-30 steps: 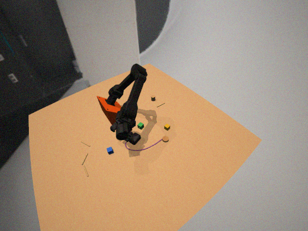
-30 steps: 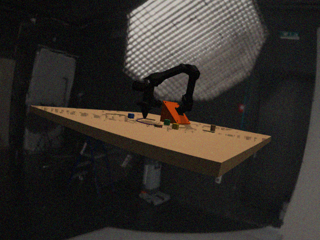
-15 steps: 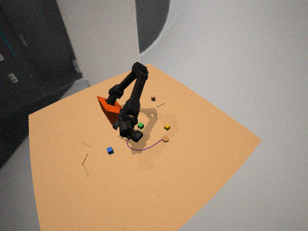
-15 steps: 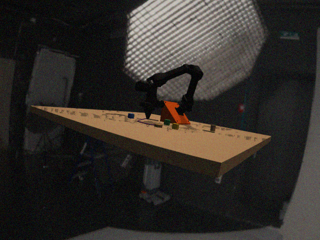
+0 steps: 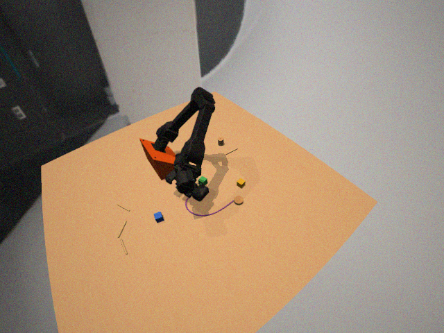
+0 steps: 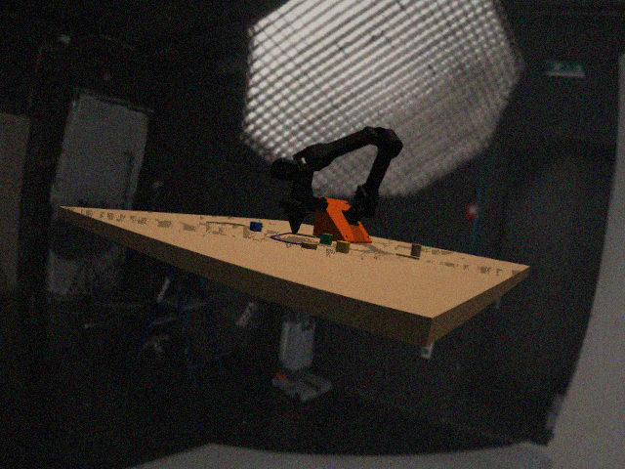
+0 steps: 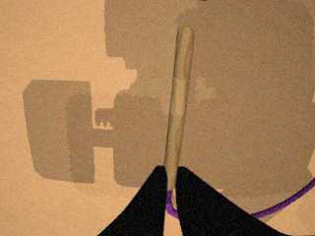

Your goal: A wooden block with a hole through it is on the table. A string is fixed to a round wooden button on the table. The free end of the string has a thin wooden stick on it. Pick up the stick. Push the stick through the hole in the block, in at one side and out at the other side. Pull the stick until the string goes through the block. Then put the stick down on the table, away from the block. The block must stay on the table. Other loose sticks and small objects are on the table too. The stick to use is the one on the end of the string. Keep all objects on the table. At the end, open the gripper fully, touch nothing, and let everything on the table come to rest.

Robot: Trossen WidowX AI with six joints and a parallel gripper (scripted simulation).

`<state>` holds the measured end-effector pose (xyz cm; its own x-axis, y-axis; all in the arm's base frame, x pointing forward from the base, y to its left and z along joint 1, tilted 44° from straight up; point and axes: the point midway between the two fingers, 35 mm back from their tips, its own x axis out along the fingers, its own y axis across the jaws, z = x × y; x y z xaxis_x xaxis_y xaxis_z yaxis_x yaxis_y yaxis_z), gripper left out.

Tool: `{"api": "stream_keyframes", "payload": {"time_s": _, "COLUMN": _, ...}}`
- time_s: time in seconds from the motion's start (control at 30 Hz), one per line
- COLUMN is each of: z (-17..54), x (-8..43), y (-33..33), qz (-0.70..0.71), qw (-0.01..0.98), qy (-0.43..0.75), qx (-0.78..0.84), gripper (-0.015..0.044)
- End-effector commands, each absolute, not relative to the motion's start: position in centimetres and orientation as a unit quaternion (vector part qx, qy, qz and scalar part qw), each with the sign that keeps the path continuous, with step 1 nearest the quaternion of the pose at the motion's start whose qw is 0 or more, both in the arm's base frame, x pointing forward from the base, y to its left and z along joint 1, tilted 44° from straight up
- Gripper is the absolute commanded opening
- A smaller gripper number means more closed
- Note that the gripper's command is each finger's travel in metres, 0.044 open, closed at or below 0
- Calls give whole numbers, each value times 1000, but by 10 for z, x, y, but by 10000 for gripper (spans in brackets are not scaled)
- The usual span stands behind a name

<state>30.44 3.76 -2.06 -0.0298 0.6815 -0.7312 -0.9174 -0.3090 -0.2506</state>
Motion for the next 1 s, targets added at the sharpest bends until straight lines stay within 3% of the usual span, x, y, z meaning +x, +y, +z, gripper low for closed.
{"api": "stream_keyframes", "payload": {"time_s": 0.0, "z": -17, "x": 300, "y": 42, "qz": 703, "qw": 570, "qy": 146, "qx": -400, "gripper": 0}}
{"api": "stream_keyframes", "payload": {"time_s": 0.97, "z": 1, "x": 287, "y": 61, "qz": 702, "qw": 570, "qy": 147, "qx": -400, "gripper": 0}}
